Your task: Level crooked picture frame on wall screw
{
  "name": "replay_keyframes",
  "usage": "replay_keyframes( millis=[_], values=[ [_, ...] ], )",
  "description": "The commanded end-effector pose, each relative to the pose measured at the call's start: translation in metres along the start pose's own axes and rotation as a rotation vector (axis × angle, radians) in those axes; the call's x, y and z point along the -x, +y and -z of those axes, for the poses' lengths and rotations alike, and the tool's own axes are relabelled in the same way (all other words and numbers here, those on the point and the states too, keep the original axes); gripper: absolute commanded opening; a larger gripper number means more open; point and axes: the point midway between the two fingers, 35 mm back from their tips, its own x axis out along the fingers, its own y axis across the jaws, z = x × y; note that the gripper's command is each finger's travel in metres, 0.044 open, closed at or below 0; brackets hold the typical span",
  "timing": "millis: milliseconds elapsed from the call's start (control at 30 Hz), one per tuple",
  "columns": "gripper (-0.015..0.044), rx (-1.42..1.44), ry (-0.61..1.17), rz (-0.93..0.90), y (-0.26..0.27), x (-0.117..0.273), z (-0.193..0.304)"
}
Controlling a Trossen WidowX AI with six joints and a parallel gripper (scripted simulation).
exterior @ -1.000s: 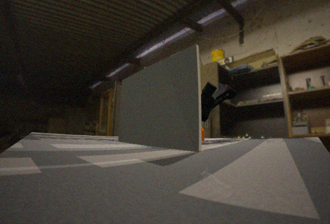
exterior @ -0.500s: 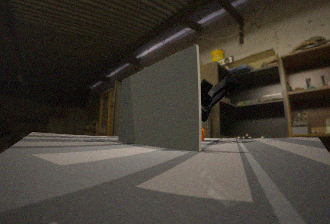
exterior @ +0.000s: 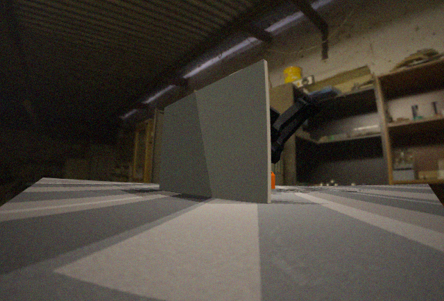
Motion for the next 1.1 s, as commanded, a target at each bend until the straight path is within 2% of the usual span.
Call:
replay_keyframes(
  millis=[0,1067],
  values=[
    [0.026,-0.003,0.0,0.001,0.0,-0.002,0.0],
    [0.026,-0.003,0.002,-0.001,0.0,-0.041,0.0]
  ],
)
